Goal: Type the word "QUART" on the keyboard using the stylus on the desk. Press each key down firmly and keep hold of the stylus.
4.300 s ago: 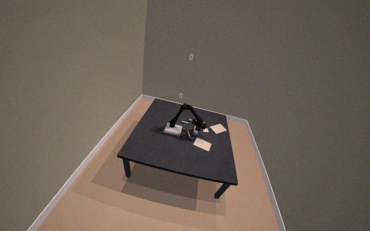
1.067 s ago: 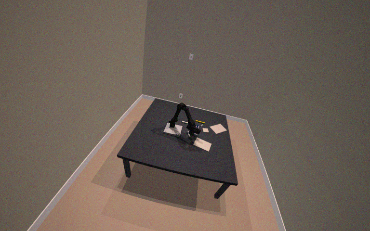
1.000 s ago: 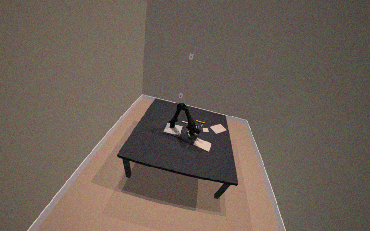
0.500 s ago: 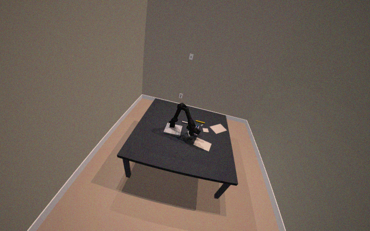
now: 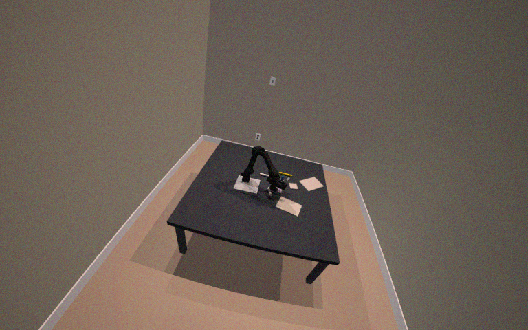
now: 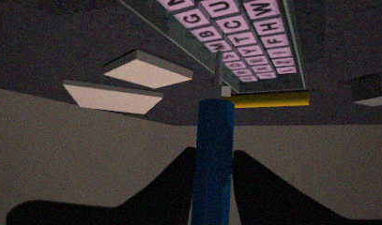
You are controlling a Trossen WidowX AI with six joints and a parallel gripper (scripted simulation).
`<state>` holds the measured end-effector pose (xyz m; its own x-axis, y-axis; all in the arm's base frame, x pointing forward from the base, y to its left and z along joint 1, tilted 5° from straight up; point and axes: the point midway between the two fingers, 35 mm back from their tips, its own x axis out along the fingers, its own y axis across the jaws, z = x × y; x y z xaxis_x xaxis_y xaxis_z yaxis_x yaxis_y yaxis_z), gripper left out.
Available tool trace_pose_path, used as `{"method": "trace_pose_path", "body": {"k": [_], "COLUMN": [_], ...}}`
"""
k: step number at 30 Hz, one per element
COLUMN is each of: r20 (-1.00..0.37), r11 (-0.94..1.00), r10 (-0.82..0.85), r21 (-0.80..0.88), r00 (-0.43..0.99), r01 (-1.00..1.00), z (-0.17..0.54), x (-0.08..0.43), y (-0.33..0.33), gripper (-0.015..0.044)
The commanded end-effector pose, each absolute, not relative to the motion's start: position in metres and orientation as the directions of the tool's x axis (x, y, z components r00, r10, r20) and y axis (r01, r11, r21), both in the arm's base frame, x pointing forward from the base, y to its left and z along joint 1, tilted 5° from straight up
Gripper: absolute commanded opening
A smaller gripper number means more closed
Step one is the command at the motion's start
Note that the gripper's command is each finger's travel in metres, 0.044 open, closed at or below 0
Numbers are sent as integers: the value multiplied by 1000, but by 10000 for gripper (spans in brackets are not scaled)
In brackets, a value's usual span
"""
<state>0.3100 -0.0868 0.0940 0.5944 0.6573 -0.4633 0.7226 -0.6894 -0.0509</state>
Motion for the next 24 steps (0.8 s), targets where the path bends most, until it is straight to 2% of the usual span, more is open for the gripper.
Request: {"method": "trace_pose_path", "body": {"k": [1,3,9,11,24], "r20": [-462,-463,-463,-463,-461], "r11": [-688,-690,-690,-689,-686], "r10": [656,655,655,655,660], "r21": [-42,-44,-44,-44,-46], "r00": [596,597,597,597,593], "r01": [725,723,723,723,726], "z": [104,99,99,100,94], "x": [310,311,311,310,305], "y": [-88,-88,-88,-89,-107], "gripper": [81,84,44,0,0]}}
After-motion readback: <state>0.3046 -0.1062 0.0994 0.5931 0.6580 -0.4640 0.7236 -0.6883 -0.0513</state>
